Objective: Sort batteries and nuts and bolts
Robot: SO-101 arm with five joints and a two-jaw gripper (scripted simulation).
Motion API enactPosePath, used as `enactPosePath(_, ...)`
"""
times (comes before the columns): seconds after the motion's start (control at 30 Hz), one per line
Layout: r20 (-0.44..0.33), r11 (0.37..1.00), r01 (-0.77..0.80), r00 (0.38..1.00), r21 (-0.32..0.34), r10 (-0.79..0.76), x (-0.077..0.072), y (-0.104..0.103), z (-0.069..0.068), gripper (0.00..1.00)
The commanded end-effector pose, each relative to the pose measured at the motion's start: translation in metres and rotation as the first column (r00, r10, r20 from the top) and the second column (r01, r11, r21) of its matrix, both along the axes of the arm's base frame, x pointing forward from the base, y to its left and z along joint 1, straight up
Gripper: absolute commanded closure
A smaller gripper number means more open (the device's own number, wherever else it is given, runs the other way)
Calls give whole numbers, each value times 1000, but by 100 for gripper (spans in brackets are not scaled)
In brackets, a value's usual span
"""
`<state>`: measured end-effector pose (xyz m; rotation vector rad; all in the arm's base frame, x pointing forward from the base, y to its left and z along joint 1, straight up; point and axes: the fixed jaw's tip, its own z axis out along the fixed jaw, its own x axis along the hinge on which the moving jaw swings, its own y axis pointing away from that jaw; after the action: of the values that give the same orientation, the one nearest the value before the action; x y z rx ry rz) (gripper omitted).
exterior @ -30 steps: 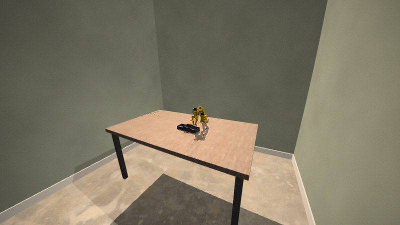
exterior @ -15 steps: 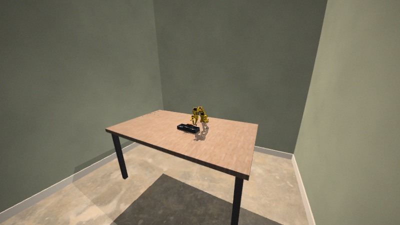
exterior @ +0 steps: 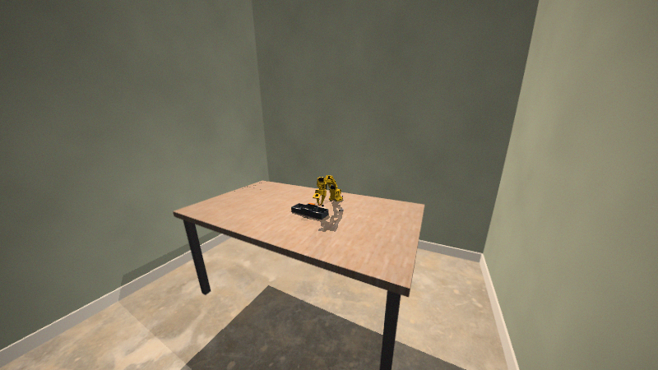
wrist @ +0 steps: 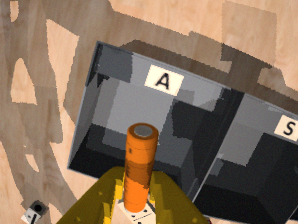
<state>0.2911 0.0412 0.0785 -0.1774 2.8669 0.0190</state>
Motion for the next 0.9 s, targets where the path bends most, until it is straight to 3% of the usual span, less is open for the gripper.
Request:
enactPosePath(0.0, 38, 1000, 20, 999, 9, -20, 3, -2, 8, 100)
enactPosePath(0.5, 38, 1000, 20, 999, 9, -20, 4, -2, -7, 100)
enactPosePath(0.87, 38, 1000, 20, 999, 9, -20, 4, -2, -9, 100)
